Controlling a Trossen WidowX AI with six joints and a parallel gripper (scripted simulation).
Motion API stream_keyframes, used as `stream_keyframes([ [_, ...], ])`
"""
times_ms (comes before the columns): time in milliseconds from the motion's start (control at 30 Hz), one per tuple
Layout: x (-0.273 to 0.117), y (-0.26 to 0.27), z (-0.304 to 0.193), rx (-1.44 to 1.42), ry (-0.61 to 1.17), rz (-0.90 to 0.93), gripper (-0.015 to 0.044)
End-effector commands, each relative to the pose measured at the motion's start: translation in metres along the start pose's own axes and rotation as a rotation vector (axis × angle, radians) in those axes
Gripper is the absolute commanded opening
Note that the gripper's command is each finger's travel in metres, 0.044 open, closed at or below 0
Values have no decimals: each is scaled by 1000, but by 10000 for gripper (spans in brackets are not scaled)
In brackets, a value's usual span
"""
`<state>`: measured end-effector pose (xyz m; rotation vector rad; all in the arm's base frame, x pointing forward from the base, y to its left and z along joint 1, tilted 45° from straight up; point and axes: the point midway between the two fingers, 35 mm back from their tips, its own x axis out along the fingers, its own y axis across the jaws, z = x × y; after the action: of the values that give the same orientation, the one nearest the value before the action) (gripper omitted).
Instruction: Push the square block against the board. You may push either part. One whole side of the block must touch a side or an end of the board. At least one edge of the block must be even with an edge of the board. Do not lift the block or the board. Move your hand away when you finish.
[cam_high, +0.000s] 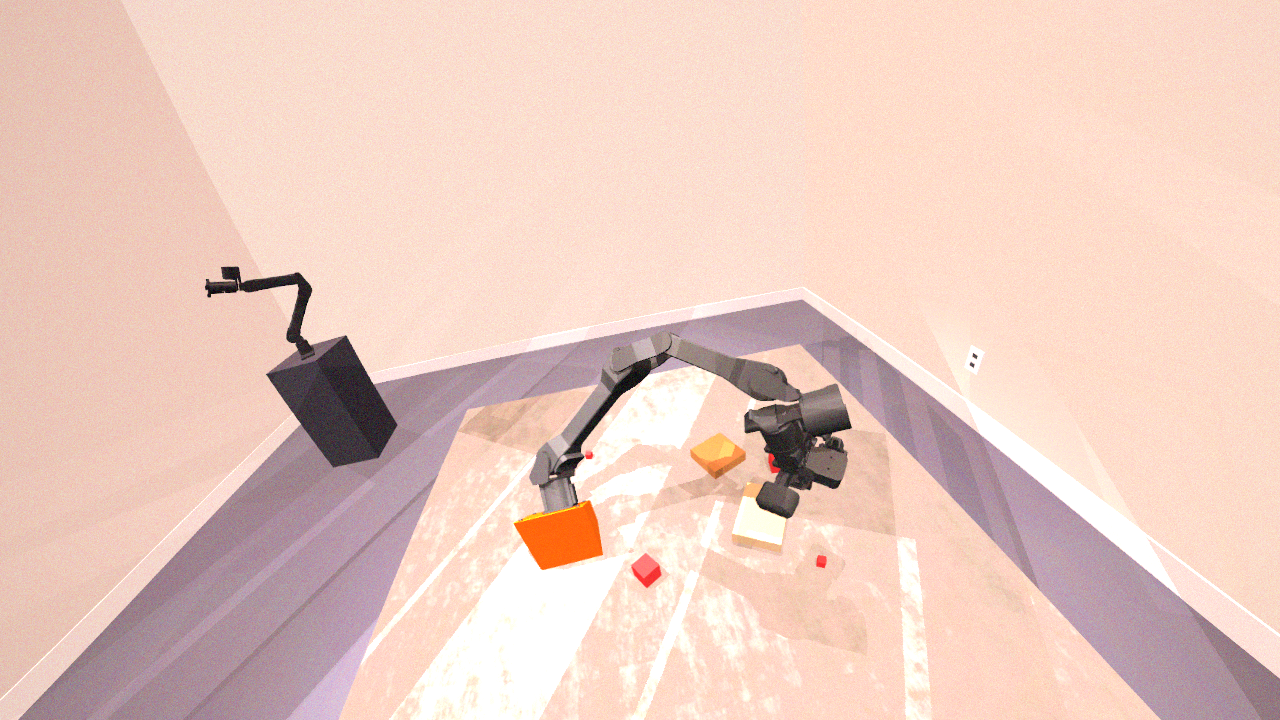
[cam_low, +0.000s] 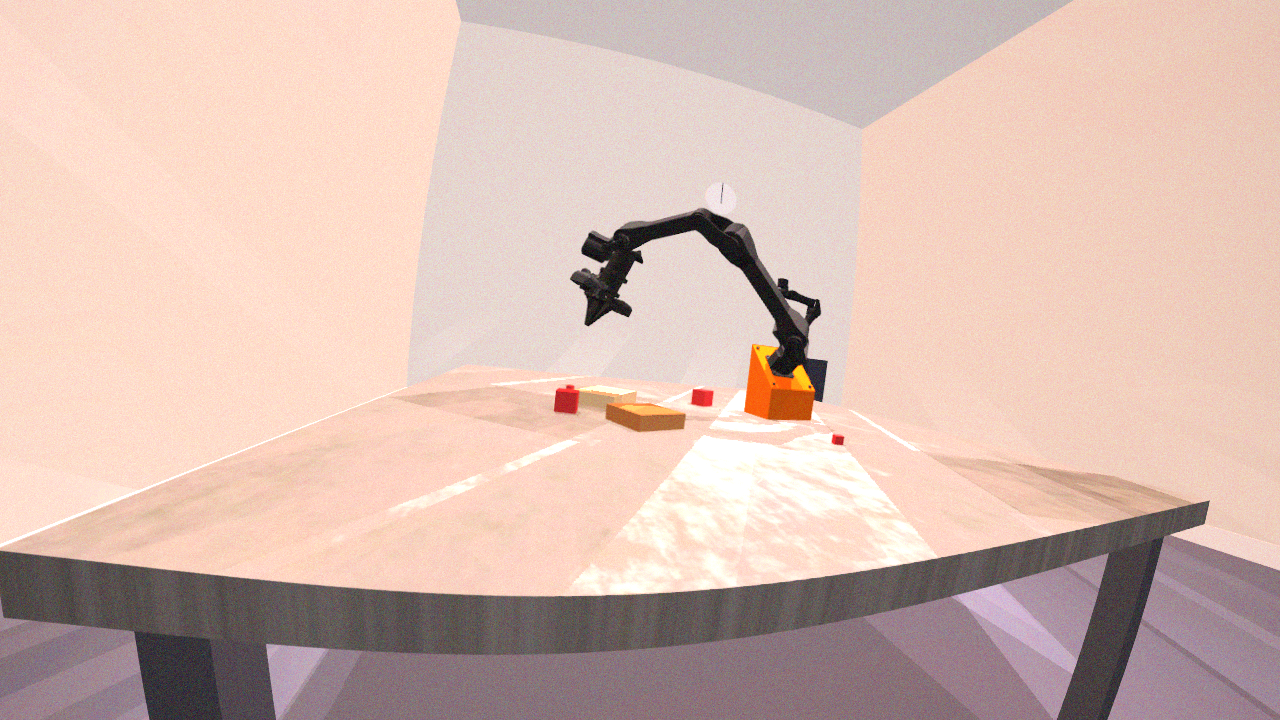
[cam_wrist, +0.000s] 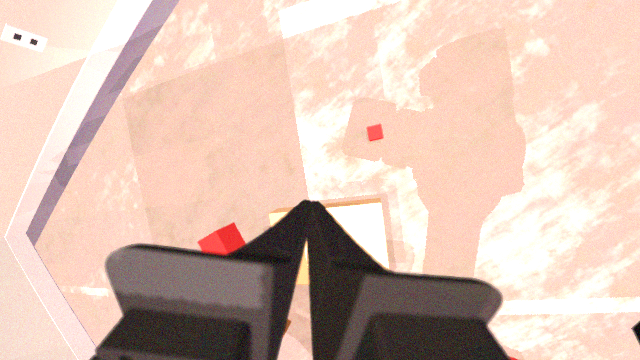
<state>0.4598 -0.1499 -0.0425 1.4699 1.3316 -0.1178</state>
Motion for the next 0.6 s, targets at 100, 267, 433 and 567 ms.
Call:
stream_keyframes([
  [100,45,-13,-6,-155,106,-116,0],
  [267,75,-26,-14,-264,199,-193,0],
  [433,99,-39,-24,-356,286,-253,0],
  [567,100,-40,-24,-360,290,-255,0],
])
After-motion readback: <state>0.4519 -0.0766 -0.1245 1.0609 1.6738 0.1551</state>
